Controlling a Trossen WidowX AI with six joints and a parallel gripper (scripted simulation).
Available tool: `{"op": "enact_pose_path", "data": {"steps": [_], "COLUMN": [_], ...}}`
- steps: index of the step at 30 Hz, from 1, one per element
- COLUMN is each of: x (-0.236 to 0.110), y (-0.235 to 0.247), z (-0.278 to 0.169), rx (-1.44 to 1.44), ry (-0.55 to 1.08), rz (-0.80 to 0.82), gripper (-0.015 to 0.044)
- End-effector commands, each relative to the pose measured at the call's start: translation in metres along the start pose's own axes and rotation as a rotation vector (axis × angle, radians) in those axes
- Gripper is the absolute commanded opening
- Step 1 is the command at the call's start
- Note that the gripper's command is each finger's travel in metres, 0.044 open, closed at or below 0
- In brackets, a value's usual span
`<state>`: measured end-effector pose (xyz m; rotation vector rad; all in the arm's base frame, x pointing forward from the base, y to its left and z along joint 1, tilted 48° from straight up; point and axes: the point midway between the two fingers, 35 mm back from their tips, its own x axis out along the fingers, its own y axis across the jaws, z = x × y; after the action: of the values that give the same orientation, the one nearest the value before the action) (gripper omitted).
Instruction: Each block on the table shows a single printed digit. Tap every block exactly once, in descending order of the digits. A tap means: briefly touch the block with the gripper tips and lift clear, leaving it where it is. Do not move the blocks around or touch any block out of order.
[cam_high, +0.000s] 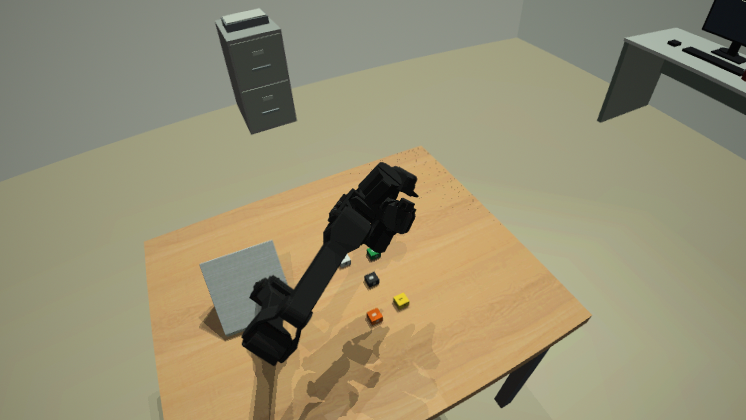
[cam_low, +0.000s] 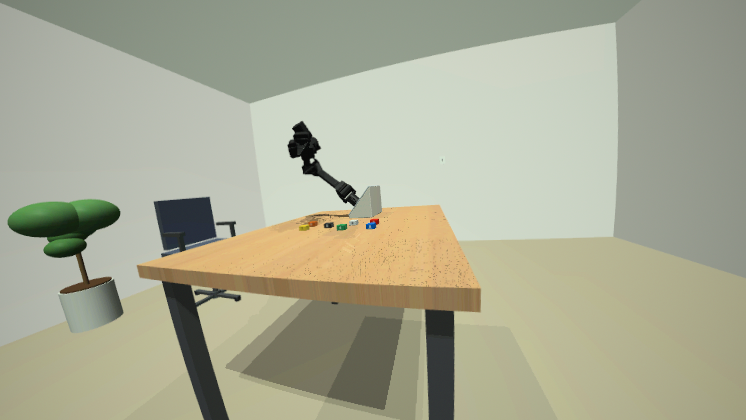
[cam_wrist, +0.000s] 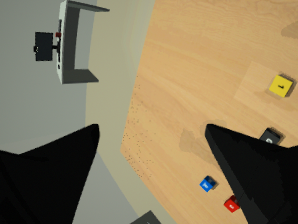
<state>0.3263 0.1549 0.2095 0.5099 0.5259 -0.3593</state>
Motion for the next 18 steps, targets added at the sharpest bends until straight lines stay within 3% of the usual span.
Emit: {"op": "enact_pose_path", "data": {"steps": [1,12,18], "x": [0.017,-0.01,-0.01], "y": [-0.081,-0.174,-0.174], "z": [0.003,0.024,0.025], "rx": [-0.536,-1.163,-1.168], "ry": [0.16,0.64,0.646], "rz": [-0.375,-0.751,-0.754], "gripper": [0.04,0.04,0.04]}}
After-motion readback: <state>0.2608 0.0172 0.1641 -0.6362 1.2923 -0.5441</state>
